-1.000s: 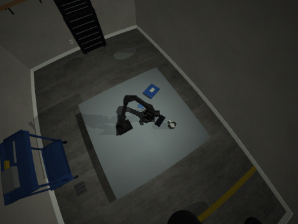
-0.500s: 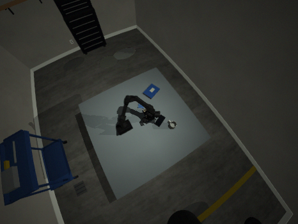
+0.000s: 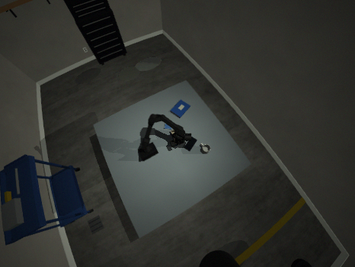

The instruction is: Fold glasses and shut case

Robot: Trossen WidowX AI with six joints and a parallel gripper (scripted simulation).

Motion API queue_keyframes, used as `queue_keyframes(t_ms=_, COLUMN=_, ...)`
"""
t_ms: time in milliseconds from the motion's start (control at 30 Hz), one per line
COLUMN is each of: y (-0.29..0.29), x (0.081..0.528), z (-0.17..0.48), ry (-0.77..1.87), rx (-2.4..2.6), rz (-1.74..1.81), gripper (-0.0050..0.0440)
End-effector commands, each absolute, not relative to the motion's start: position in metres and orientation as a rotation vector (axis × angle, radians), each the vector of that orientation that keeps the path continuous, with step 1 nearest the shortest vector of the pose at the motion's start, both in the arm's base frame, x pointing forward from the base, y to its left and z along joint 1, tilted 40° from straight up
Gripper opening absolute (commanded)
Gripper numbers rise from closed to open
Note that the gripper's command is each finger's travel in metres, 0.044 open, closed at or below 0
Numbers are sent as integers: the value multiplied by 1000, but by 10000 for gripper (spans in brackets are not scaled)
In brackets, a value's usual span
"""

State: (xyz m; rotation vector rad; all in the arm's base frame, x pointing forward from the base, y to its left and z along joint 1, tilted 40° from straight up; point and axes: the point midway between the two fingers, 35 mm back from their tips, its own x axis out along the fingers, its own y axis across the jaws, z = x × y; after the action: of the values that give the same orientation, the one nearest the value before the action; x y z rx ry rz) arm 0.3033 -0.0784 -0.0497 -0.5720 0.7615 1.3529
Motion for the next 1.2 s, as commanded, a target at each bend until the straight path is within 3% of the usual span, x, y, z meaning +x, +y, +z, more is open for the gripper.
queue_keyframes(t_ms=0, y=-80, x=302, z=-55, ry=765, rx=-565, rz=1361, gripper=0)
queue_keyframes(t_ms=1167, y=-88, x=302, z=-62, ry=765, rx=-565, rz=1361, gripper=0)
